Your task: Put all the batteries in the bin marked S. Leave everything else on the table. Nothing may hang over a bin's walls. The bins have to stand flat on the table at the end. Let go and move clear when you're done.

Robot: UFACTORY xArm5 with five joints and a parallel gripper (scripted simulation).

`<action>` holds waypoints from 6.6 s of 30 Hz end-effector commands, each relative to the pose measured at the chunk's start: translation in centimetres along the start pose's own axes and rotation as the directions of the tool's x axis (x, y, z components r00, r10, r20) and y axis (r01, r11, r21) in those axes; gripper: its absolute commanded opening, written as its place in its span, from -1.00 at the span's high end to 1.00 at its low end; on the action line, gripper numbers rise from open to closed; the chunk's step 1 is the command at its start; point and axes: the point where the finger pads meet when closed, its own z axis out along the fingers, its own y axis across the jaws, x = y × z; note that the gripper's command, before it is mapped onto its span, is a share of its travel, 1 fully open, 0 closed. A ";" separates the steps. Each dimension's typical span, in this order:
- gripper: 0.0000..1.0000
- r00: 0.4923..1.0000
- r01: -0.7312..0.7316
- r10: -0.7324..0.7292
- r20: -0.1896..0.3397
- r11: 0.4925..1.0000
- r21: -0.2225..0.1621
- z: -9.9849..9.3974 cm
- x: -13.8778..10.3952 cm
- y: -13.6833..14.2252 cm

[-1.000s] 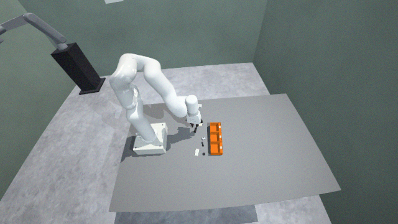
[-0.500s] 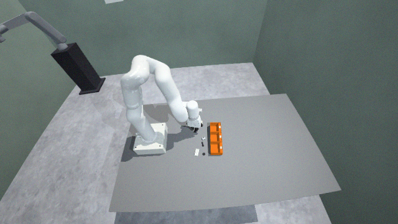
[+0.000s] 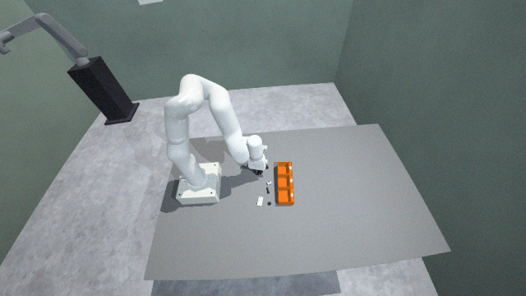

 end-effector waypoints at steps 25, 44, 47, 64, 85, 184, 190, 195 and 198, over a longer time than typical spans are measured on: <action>0.82 1.000 0.000 0.000 -0.002 1.000 -0.003 0.0 0.1 0.1; 0.82 1.000 0.000 0.000 -0.002 1.000 -0.003 -0.6 0.1 0.1; 0.82 1.000 0.000 0.000 -0.002 1.000 -0.003 -1.6 0.1 0.1; 0.82 1.000 0.000 0.000 -0.002 1.000 -0.004 -6.0 0.1 0.1; 0.82 1.000 0.000 0.000 -0.002 1.000 -0.004 -6.6 0.3 1.3; 0.41 0.985 0.174 -0.174 -0.001 0.985 -0.005 -1.5 3.2 15.0; 0.41 0.985 0.174 -0.174 -0.001 0.985 -0.005 -1.6 3.2 15.0; 0.41 0.985 0.174 -0.174 -0.001 0.985 -0.005 -1.7 3.2 15.0; 0.41 0.985 0.174 -0.174 -0.001 0.985 -0.005 -2.1 3.2 15.0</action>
